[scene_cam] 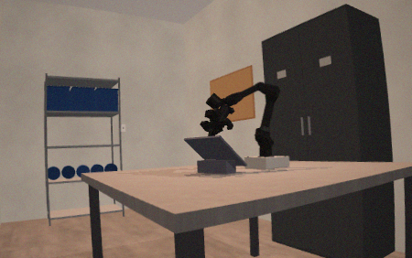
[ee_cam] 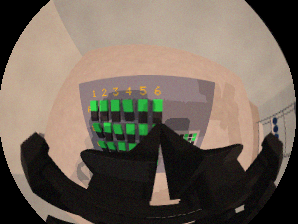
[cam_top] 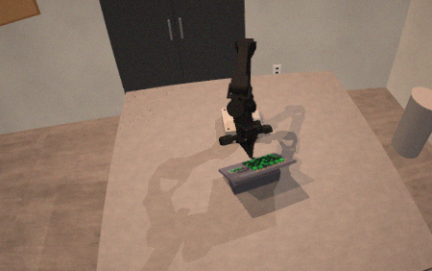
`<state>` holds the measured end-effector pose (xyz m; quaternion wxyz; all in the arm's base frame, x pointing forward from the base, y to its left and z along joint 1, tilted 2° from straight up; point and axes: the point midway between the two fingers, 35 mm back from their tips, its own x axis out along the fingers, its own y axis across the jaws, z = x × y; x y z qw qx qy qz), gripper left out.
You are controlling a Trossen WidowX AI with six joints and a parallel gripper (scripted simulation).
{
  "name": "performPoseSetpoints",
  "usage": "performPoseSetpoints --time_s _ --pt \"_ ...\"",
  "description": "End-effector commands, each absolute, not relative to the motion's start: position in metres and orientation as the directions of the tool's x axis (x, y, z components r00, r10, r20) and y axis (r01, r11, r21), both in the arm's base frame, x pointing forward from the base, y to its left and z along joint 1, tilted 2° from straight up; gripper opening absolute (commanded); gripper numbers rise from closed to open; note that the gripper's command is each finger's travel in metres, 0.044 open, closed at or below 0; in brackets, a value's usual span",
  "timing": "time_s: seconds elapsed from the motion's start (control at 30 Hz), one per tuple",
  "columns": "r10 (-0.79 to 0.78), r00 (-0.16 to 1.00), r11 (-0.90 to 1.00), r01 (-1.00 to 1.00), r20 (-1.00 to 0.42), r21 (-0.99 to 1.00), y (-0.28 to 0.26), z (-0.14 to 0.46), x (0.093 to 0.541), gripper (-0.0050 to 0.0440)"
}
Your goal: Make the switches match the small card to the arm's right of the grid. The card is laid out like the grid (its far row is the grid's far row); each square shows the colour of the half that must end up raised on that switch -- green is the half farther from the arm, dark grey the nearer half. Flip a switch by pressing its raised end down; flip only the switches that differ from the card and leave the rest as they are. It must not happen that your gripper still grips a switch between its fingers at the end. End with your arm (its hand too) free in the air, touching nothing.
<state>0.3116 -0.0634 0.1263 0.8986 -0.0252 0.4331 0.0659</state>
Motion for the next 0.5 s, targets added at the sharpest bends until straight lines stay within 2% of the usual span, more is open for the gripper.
performPoseSetpoints --time_s 0.0,0.47 --pt "0.097 0.613 0.990 -0.138 -0.784 0.015 -0.062 0.119 0.314 0.0000" --pt "0.097 0.613 0.990 -0.138 -0.784 0.015 -0.061 0.107 0.323 0.0000"
